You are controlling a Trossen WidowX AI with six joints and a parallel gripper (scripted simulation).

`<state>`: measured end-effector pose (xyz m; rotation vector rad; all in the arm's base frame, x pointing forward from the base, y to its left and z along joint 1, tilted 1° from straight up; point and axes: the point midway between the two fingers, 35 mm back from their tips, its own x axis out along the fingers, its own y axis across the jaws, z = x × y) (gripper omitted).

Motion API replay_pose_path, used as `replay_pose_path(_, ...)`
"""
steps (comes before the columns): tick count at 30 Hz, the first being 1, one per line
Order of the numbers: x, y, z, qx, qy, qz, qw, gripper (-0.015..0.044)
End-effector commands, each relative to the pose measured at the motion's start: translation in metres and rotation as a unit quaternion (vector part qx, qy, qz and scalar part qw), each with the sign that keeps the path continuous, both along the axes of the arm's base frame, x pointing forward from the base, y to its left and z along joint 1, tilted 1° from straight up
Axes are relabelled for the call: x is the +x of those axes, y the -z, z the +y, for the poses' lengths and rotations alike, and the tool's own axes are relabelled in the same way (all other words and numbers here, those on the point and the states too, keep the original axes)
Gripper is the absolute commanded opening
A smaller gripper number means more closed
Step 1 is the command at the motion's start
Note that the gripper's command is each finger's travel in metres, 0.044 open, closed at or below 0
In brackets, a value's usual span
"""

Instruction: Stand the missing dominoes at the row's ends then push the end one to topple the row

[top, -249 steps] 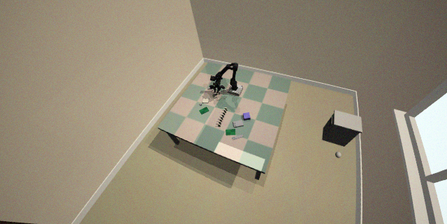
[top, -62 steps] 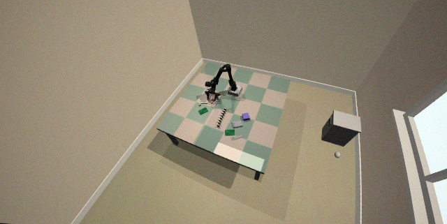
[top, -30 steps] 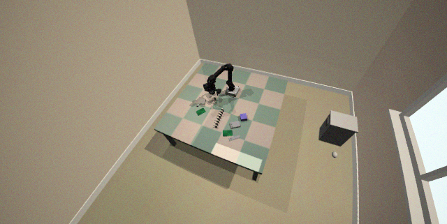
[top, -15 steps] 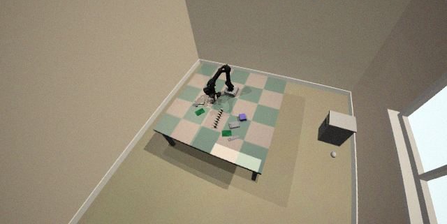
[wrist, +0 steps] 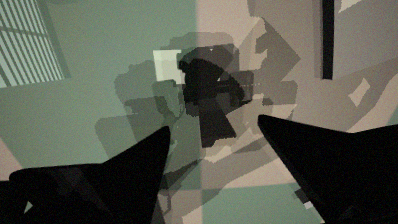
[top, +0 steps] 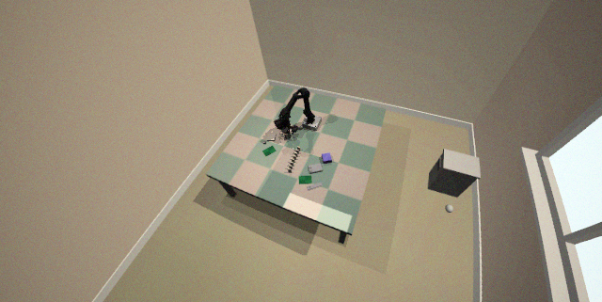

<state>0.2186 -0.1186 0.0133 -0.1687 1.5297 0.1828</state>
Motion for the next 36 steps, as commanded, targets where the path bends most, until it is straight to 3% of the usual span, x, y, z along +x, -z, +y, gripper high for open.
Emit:
replay_pose_path(1,-0.001,0.002,0.000,-0.001,0.003,0.001,1.000,0.0309)
replay_pose_path(9,-0.001,0.002,0.000,-0.001,0.003,0.001,1.000,0.0107)
replay_pose_path(20,0.001,-0.003,-0.001,-0.001,0.001,0.000,1.000,0.0107)
replay_pose_path(30,-0.002,-0.126,-0.003,0.000,0.000,0.000,1.000,0.0107)
replay_pose_path(36,-0.004,-0.135,-0.001,0.000,0.000,0.001,1.000,0.0107)
